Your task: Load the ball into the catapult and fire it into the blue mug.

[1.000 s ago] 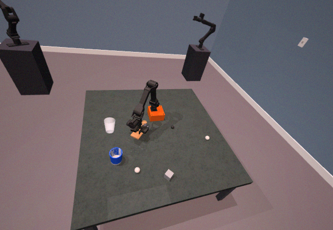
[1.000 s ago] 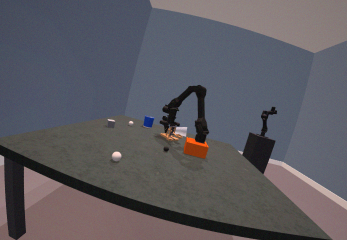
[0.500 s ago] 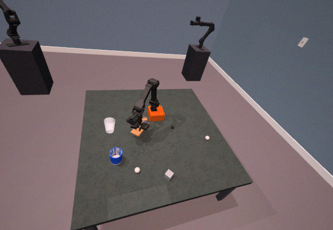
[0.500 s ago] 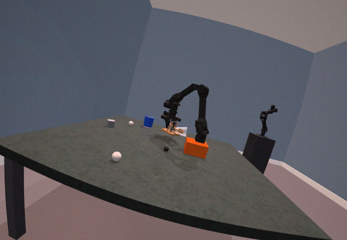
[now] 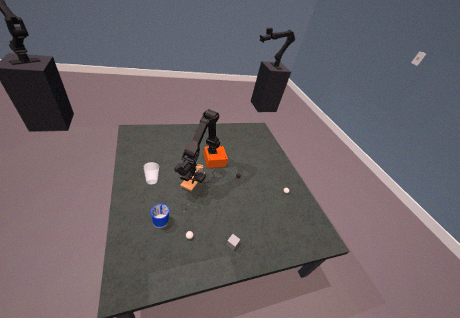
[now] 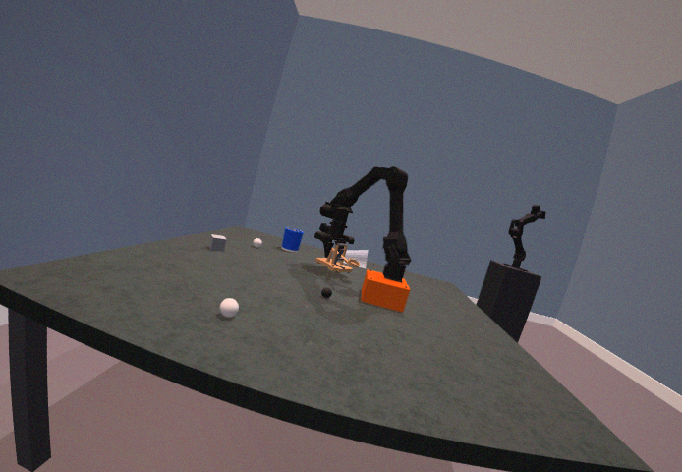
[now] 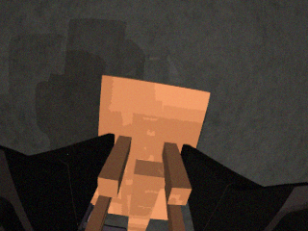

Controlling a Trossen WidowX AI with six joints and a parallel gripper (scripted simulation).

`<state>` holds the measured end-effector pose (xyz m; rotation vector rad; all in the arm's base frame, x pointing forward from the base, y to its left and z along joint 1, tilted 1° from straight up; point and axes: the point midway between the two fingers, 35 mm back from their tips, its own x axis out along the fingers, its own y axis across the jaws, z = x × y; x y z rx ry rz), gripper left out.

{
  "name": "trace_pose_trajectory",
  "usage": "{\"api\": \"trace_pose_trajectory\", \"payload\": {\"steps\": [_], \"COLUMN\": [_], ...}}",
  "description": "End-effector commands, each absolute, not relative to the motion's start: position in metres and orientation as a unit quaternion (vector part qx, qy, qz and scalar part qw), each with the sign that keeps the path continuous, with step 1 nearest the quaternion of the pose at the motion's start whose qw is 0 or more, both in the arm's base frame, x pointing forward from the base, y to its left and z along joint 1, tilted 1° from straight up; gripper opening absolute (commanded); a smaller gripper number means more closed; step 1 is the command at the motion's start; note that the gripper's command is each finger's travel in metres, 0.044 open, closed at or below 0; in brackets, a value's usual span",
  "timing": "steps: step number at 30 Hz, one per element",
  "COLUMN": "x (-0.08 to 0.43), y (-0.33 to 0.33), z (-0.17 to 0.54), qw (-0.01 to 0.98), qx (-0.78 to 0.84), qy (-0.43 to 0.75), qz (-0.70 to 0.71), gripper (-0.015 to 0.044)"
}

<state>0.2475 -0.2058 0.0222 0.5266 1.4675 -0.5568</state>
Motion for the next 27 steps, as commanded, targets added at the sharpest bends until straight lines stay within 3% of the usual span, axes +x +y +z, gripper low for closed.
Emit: {"api": "trace_pose_trajectory", "payload": {"steps": [1,18,27], "x": [0.248,0.247,0.247], "y": [-0.206,-0.206,-0.206], "z": [0.016,0.003,0.003], "qw": [0.678,0.676,0.676], "qx": [0.234,0.234,0.234], "qy": [0.652,0.653,0.653], "qz": [-0.247,-0.248,-0.248], "gripper": [0.0000,0.0000,0.0236]}}
